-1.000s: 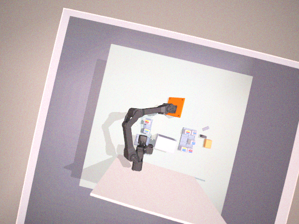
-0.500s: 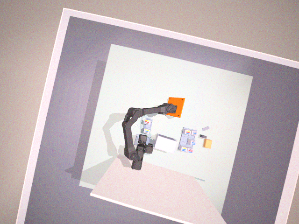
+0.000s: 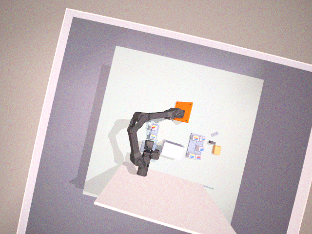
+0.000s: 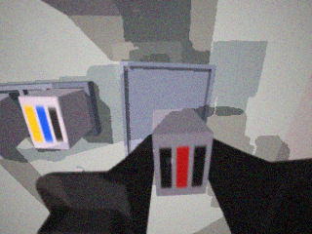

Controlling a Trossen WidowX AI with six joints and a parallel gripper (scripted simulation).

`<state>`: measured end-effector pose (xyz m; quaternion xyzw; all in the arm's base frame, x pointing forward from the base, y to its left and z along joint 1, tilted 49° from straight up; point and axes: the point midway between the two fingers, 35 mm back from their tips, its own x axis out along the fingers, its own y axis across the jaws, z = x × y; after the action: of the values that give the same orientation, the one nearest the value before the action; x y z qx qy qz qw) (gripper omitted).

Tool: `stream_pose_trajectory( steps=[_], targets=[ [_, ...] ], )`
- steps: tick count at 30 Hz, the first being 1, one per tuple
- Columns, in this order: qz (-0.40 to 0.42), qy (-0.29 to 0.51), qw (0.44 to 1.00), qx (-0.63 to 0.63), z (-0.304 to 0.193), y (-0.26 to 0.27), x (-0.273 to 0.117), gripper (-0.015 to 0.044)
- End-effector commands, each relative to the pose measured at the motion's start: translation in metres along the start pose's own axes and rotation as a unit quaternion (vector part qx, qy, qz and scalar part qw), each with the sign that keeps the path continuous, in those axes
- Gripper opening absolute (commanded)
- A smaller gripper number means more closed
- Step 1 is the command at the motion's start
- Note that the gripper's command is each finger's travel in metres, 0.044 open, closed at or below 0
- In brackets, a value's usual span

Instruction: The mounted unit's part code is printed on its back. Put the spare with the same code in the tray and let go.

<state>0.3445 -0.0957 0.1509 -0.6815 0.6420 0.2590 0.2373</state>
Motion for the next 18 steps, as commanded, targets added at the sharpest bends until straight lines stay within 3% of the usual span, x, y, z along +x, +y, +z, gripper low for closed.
stream_pose_trajectory(
  steps=[1,18],
  targets=[
    [0.001,0.003,1.000,-0.004,0.000,0.001,0.004,0.0000],
    [0.001,0.004,1.000,-0.004,-0.001,0.003,0.017,0.0000]
  ],
)
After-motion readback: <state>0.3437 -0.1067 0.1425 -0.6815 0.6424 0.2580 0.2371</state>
